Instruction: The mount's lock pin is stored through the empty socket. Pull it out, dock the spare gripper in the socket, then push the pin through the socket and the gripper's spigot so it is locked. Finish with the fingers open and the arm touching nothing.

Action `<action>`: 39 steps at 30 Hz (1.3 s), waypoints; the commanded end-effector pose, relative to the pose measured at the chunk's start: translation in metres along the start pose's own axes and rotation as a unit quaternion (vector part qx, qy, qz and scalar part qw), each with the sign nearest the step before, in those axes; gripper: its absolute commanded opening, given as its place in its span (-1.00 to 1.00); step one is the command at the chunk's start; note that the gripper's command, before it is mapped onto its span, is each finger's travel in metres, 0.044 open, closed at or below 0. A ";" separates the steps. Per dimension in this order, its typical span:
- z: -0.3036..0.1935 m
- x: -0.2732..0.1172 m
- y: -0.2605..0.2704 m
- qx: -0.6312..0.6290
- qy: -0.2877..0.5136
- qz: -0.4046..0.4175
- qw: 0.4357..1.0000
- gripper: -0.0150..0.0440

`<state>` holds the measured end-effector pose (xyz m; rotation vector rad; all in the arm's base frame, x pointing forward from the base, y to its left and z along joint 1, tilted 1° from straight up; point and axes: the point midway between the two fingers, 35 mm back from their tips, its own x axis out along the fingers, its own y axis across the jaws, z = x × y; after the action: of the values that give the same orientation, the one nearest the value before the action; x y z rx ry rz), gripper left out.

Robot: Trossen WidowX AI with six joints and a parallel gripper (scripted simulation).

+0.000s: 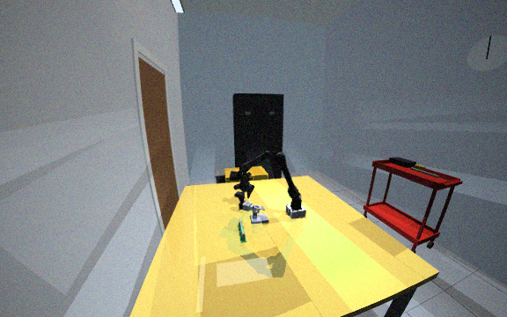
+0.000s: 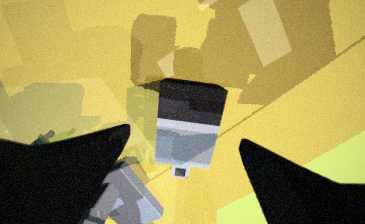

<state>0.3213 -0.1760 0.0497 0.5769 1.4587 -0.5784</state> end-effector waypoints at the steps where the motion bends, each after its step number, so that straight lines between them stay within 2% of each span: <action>1: -0.001 0.009 -0.001 0.003 0.002 -0.003 1.000 1.00; 32: -0.002 0.054 -0.002 0.003 0.002 -0.003 1.000 1.00; 39: -0.002 0.054 -0.002 0.003 0.002 -0.003 1.000 0.38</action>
<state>0.3204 -0.1760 -0.0033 0.5784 1.4655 -0.5793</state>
